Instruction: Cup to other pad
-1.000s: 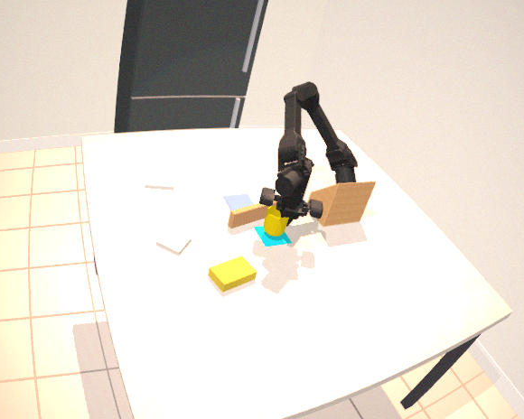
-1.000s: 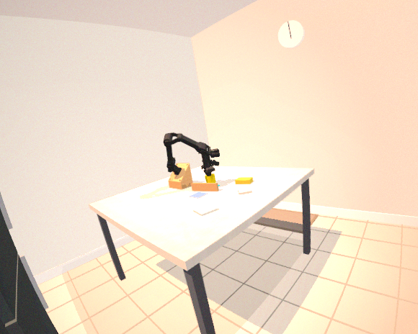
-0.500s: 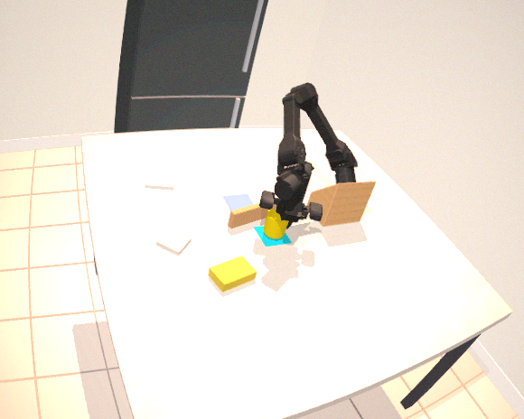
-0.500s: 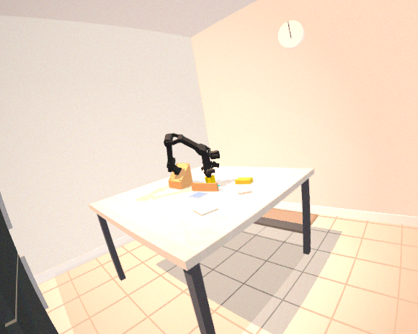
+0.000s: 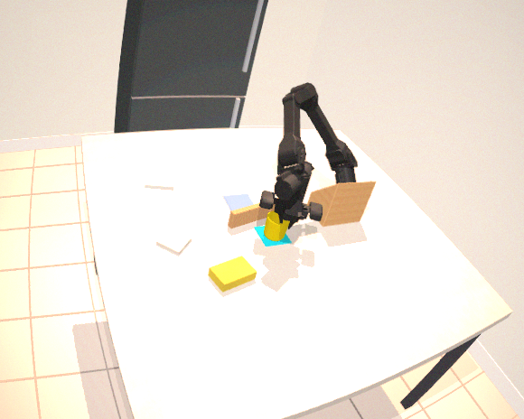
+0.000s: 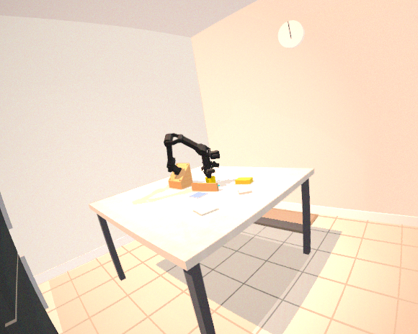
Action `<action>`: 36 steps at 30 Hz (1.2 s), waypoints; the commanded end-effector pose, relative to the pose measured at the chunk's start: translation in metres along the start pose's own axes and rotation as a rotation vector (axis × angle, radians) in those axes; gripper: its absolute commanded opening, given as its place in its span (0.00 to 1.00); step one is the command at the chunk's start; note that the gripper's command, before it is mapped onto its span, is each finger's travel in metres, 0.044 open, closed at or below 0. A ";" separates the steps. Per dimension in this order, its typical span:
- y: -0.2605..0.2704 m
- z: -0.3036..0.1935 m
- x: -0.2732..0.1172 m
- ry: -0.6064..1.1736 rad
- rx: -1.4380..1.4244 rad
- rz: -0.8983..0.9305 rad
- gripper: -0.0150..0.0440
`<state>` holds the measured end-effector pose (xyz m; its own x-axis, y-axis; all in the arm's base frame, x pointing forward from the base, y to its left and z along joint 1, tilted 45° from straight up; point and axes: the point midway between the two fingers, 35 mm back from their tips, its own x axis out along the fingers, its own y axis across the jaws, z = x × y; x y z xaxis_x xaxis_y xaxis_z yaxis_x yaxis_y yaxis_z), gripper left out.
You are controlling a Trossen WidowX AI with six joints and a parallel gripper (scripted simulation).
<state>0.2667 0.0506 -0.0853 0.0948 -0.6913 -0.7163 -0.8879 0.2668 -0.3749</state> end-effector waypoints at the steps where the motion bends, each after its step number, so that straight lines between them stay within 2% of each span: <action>1: 0.000 0.000 0.000 -0.001 0.001 -0.001 0.50; 36: 0.004 0.001 -0.047 0.004 -0.008 0.002 0.50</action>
<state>0.2582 0.0782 -0.0603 0.0850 -0.7008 -0.7083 -0.8970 0.2557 -0.3606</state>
